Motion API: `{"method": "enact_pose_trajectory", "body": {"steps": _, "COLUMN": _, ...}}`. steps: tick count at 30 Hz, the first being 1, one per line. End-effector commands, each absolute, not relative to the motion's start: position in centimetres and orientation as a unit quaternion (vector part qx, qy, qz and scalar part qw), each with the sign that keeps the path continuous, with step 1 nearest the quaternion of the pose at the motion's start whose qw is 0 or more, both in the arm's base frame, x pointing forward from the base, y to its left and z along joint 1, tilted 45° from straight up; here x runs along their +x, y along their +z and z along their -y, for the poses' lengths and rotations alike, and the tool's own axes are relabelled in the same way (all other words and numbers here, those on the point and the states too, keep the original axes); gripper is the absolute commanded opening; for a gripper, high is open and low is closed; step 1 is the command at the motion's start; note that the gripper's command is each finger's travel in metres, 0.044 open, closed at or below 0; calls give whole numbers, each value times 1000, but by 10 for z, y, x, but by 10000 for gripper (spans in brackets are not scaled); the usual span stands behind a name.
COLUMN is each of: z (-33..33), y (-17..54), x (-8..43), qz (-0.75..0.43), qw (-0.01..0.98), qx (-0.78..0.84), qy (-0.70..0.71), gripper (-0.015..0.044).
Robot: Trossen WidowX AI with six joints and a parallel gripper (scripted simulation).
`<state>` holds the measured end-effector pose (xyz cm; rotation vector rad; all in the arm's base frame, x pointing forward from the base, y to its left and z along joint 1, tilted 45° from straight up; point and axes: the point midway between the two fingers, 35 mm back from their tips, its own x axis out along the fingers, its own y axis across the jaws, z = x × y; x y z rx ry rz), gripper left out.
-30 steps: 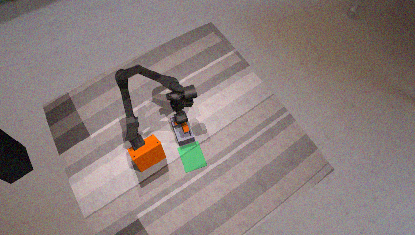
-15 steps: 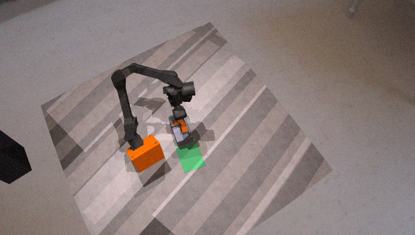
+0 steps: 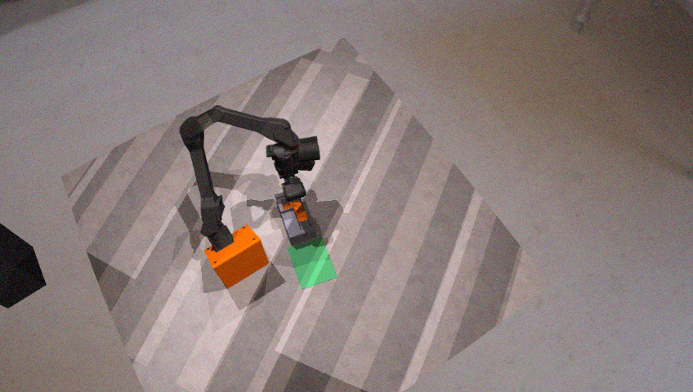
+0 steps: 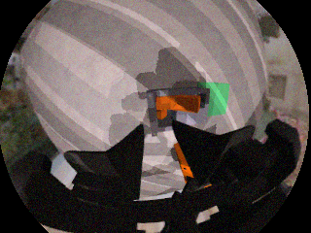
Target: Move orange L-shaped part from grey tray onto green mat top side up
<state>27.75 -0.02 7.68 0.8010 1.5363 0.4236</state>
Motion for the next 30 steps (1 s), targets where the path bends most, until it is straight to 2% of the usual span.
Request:
{"method": "enact_pose_trajectory", "body": {"steps": 1, "z": 0, "y": 77, "x": 278, "qz": -671, "qw": 627, "qx": 352, "qy": 183, "gripper": 180}}
{"method": "enact_pose_trajectory", "body": {"steps": 5, "z": 5, "y": 72, "x": 277, "qz": -657, "qw": 649, "qx": 308, "qy": 227, "gripper": 280}}
{"method": "enact_pose_trajectory", "body": {"steps": 14, "z": 32, "y": 49, "x": 274, "qz": -537, "qw": 713, "qx": 55, "qy": 447, "gripper": 280}}
{"method": "enact_pose_trajectory", "body": {"steps": 22, "z": 55, "y": 27, "x": 267, "qz": -363, "qw": 690, "qx": -178, "qy": 601, "gripper": 280}}
{"method": "enact_pose_trajectory", "body": {"steps": 30, "z": 57, "y": 26, "x": 267, "qz": -346, "qw": 684, "qx": -197, "qy": 611, "gripper": 280}}
